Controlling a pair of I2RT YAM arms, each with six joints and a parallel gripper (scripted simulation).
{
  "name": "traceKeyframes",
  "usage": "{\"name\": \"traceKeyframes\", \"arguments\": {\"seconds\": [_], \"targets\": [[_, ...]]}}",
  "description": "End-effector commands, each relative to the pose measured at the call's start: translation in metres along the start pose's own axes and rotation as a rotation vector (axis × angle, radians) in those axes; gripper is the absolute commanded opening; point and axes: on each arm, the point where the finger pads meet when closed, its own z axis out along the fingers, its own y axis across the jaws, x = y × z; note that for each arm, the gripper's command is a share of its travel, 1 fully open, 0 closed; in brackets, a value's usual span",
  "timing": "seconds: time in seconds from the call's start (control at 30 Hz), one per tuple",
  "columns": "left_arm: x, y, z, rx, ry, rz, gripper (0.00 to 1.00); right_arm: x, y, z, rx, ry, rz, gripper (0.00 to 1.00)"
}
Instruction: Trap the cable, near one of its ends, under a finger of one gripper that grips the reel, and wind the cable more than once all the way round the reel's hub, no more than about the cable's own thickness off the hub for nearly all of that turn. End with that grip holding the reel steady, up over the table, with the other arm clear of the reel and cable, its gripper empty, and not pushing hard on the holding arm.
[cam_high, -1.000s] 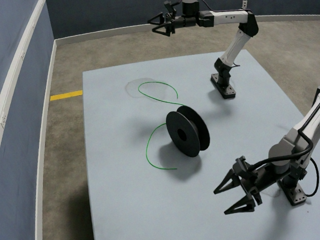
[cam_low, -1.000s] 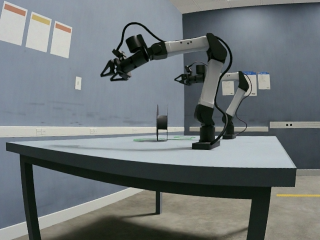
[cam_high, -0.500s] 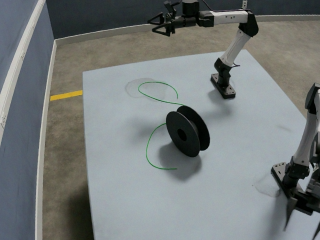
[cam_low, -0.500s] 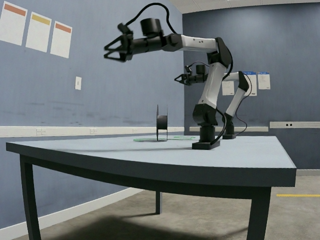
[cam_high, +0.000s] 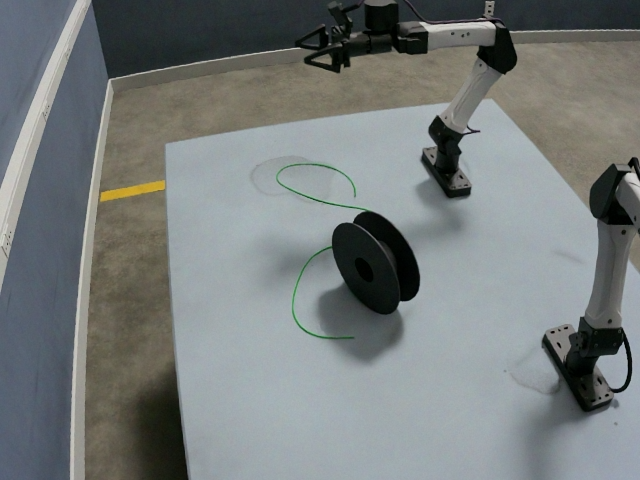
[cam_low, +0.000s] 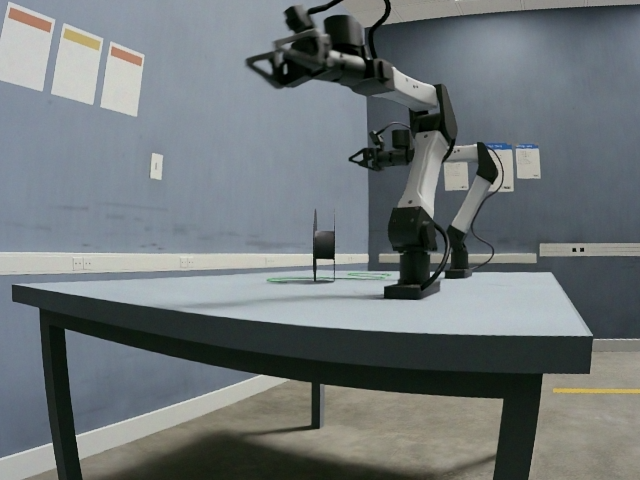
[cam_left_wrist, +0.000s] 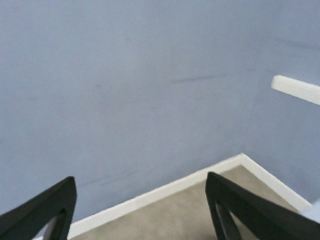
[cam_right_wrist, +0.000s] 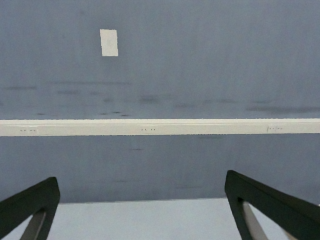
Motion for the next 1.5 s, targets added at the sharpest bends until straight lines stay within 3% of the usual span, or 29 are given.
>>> {"name": "traceKeyframes", "arguments": {"seconds": [0.0,0.57,1.47], "targets": [[-0.010,0.031,-0.010,-0.105,-0.052,-0.041,0.75,-0.005,-0.002,0.000,0.005,-0.025,0.011,1.00],[-0.020,0.105,-0.040,-0.341,-0.106,-0.089,0.75,-0.005,-0.002,0.000,0.005,-0.025,0.011,1.00],[-0.020,0.110,-0.043,-0.359,-0.111,-0.093,0.75,-0.005,-0.002,0.000,0.005,-0.025,0.011,1.00]]}}
